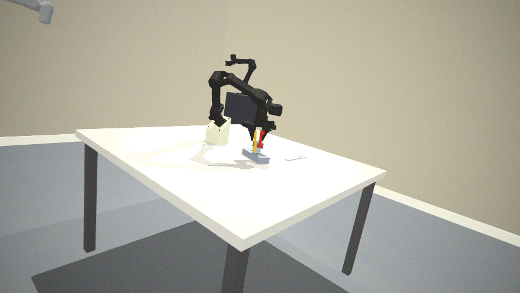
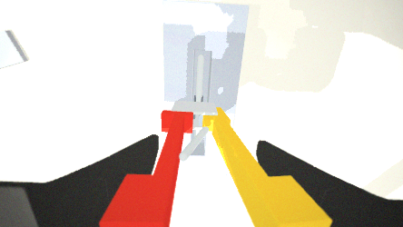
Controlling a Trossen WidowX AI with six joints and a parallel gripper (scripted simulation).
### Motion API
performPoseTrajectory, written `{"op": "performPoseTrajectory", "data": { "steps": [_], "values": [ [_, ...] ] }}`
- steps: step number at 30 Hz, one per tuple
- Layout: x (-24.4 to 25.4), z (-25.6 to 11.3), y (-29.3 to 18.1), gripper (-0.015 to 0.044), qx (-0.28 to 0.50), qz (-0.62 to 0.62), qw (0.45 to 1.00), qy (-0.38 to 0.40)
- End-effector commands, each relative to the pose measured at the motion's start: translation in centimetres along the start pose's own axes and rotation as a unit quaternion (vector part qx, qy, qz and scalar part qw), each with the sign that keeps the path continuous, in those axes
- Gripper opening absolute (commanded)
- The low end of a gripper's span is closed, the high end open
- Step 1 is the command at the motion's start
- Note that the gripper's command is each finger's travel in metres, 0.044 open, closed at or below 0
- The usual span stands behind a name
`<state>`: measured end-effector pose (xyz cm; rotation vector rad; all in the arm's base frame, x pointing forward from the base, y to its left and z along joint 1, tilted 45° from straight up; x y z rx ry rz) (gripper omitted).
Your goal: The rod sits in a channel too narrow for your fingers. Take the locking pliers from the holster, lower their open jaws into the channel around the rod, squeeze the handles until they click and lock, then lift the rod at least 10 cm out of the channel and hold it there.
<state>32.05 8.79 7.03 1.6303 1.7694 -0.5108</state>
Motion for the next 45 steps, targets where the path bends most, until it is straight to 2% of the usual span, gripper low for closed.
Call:
{"op": "performPoseTrajectory", "data": {
  "steps": [1, 45],
  "values": [
    [0.01, 0.13, 0.06, 0.0295, 0.0, 0.001, 1.0, -0.001],
    [0.48, 0.12, 0.15, 0.0237, 0.0, 0.001, 1.0, 0.0]
  ]
}}
Point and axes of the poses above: the point midway between the two fingers, 35 mm back from their tips, its own z axis out along the fingers, its own x axis across the jaws, y = z × x, the point moved 4 cm from there along -z, back along the fingers, and after that the axes turned 11 degrees about -z, right-handed, at the moved point
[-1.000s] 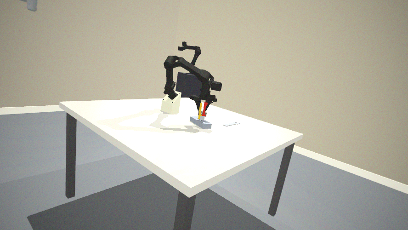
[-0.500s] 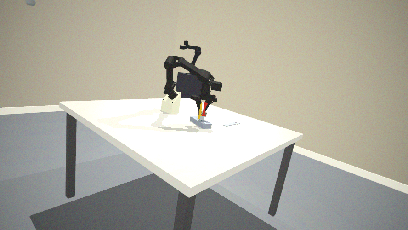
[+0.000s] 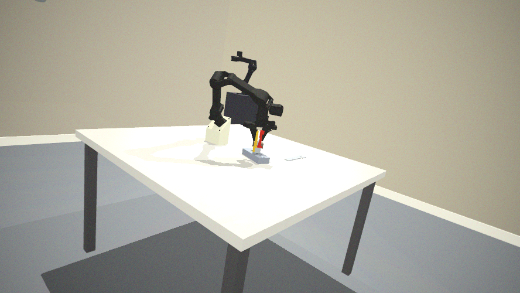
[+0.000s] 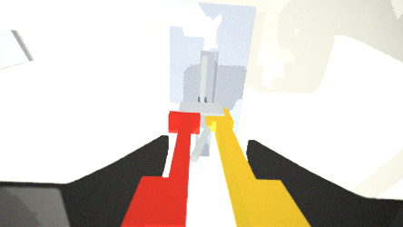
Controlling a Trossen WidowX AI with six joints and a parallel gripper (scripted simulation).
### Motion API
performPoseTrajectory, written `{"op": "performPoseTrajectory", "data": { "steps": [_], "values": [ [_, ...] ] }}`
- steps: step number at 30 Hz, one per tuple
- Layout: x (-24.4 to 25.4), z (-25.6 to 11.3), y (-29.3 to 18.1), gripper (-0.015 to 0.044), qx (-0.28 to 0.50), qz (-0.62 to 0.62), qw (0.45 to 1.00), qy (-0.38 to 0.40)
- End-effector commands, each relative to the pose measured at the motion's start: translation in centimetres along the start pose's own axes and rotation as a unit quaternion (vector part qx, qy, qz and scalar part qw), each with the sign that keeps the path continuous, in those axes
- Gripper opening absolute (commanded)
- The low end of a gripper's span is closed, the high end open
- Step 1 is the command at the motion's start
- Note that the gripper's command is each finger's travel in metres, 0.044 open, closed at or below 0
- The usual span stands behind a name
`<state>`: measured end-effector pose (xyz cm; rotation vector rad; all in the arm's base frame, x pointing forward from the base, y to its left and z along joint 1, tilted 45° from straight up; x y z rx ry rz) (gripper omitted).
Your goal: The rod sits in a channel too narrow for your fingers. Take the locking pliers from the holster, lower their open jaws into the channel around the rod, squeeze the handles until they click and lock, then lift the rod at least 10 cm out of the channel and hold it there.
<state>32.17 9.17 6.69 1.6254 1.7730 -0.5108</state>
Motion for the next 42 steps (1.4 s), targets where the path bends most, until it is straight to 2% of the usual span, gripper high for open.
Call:
{"op": "performPoseTrajectory", "data": {
  "steps": [1, 25, 30, 42],
  "values": [
    [-0.02, 0.12, 0.04, 0.0235, 0.001, 0.003, 1.0, 0.0],
    [0.1, 0.12, 0.06, 0.0221, 0.001, 0.003, 1.0, 0.0],
    [0.1, 0.12, 0.06, 0.0101, 0.001, 0.003, 1.0, 0.0],
    [0.19, -0.16, 0.09, 0.0101, 0.002, 0.003, 1.0, -0.001]
  ]
}}
Point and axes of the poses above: the point midway between the two fingers, 35 mm back from their tips, its own z axis out along the fingers, its own x axis across the jaws, y = z × x, the point moved 4 cm from there along -z, back along the fingers, and after that the axes turned 11 degrees about -z, right-handed, at the moved point
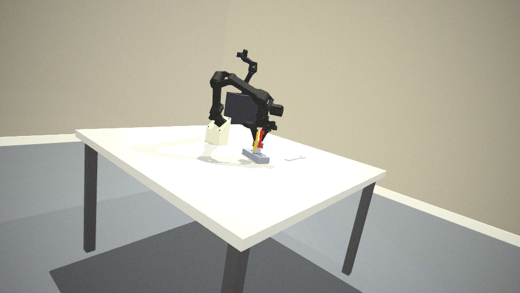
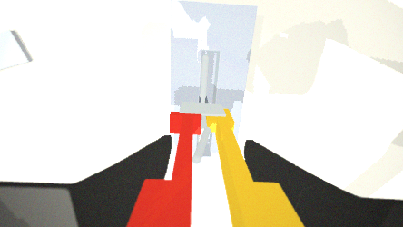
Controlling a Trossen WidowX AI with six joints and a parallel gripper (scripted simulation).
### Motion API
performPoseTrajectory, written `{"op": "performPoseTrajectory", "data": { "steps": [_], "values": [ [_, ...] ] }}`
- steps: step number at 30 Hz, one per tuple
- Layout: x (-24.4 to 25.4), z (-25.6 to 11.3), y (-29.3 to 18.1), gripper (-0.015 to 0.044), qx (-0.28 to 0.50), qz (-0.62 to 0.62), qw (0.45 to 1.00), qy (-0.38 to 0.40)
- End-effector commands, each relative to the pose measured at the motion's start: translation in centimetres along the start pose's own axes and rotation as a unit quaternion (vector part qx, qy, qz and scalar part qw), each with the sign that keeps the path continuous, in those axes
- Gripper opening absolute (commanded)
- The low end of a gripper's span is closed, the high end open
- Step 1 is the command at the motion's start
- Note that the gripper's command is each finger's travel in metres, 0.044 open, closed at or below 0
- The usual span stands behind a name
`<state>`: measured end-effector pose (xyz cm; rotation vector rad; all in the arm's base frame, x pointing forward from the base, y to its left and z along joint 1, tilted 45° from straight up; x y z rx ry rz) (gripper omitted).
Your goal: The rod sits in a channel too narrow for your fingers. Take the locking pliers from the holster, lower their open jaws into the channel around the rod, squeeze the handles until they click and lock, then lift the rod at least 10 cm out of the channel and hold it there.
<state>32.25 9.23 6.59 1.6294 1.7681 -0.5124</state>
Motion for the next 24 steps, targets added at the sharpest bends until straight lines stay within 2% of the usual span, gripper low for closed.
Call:
{"op": "performPoseTrajectory", "data": {
  "steps": [1, 24],
  "values": [
    [0.1, -0.3, 0.0, 0.0101, 0.001, 0.001, 1.0, 0.0],
    [0.6, -2.2, 0.2, 0.0101, 0.001, -0.001, 1.0, -0.005]
  ]
}}
Point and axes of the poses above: the point midway between the two fingers, 35 mm back from their tips, its own z axis out along the fingers, its own x axis across the jaws, y = z × x, the point moved 4 cm from there along -z, back along the fingers, and after that the axes turned 11 degrees about -z, right-handed, at the moved point
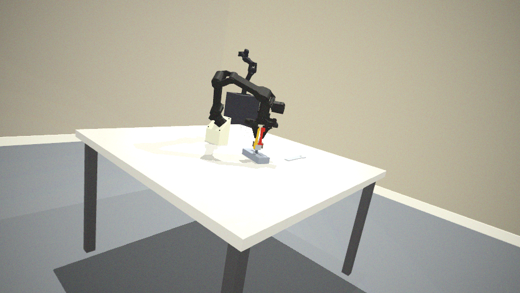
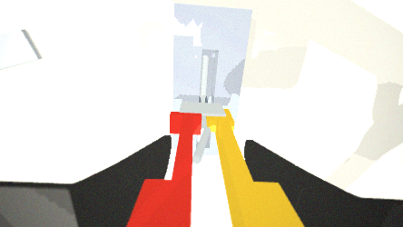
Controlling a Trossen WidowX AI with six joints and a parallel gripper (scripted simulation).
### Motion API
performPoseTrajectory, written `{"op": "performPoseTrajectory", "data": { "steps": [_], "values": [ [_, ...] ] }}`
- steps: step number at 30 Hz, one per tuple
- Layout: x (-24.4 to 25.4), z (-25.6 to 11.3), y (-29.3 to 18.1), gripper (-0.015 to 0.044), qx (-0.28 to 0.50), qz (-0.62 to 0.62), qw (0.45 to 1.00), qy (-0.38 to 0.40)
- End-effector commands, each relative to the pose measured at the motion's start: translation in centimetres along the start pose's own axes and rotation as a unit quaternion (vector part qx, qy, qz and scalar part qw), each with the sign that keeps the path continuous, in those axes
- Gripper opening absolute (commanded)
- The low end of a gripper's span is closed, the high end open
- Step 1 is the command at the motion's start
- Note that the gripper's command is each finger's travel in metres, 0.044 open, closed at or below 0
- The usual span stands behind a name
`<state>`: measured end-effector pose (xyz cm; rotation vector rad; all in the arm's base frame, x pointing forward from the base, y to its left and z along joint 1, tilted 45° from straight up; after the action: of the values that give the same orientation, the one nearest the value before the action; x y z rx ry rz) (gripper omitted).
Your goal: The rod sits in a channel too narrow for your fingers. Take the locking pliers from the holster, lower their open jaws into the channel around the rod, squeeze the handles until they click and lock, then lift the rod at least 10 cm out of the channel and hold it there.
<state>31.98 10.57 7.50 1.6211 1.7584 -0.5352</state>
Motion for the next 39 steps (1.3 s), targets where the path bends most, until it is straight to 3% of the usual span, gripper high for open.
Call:
{"op": "performPoseTrajectory", "data": {
  "steps": [1, 20, 39],
  "values": [
    [0.3, -0.6, 0.1, 0.0101, -0.002, 0.001, 1.0, 0.004],
    [0.6, -2.1, 0.1, 0.0101, -0.004, 0.0, 1.0, 0.0],
    [0.6, -4.5, 0.7, 0.0101, -0.067, -0.001, 0.998, -0.013]
  ]
}}
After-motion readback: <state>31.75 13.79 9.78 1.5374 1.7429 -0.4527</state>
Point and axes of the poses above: the point midway between the two fingers, 35 mm back from their tips, its own z axis out along the fingers, its own x axis across the jaws, y = z × x, the point moved 4 cm from there along -z, back along the fingers, and after that the axes turned 11 degrees about -z, right-handed, at the moved point
